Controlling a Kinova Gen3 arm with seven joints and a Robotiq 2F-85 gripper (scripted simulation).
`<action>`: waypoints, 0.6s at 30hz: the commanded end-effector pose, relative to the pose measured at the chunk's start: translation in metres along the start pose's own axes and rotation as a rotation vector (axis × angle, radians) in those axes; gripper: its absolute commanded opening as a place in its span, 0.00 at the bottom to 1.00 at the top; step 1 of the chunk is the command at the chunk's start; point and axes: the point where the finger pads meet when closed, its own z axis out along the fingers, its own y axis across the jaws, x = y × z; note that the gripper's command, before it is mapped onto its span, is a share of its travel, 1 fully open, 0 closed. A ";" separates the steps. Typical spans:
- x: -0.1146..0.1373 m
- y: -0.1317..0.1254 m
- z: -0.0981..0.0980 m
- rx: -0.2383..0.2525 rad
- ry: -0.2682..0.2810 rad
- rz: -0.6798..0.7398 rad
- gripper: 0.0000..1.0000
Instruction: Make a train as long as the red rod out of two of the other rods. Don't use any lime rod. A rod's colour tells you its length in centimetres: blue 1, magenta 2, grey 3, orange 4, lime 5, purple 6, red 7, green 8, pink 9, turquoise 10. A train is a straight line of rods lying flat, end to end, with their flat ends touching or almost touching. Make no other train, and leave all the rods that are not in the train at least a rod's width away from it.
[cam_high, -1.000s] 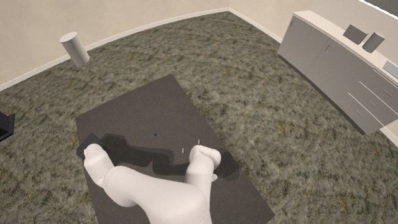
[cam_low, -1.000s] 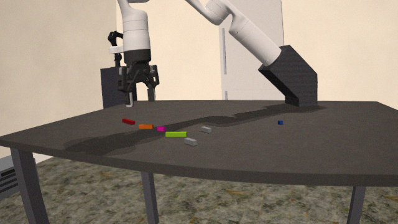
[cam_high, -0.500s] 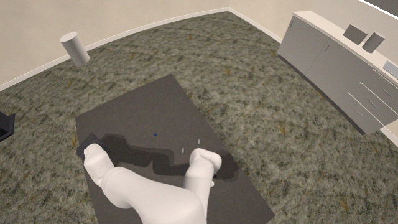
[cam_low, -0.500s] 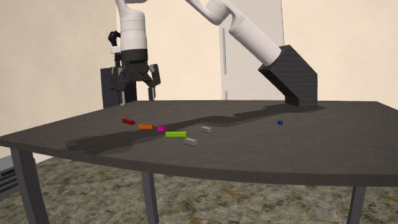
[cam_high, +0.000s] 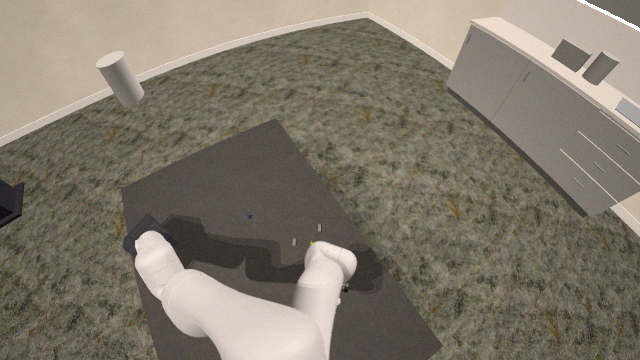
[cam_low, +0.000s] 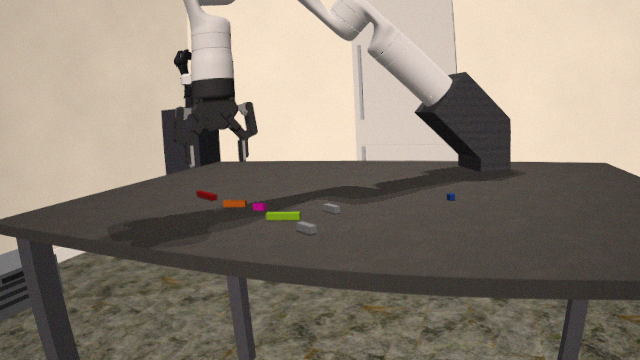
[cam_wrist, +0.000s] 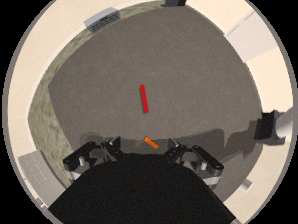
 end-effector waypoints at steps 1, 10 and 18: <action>0.001 -0.001 -0.001 0.003 -0.001 0.020 1.00; 0.003 -0.002 -0.001 0.004 0.000 0.067 1.00; 0.003 -0.002 -0.001 0.004 0.000 0.076 1.00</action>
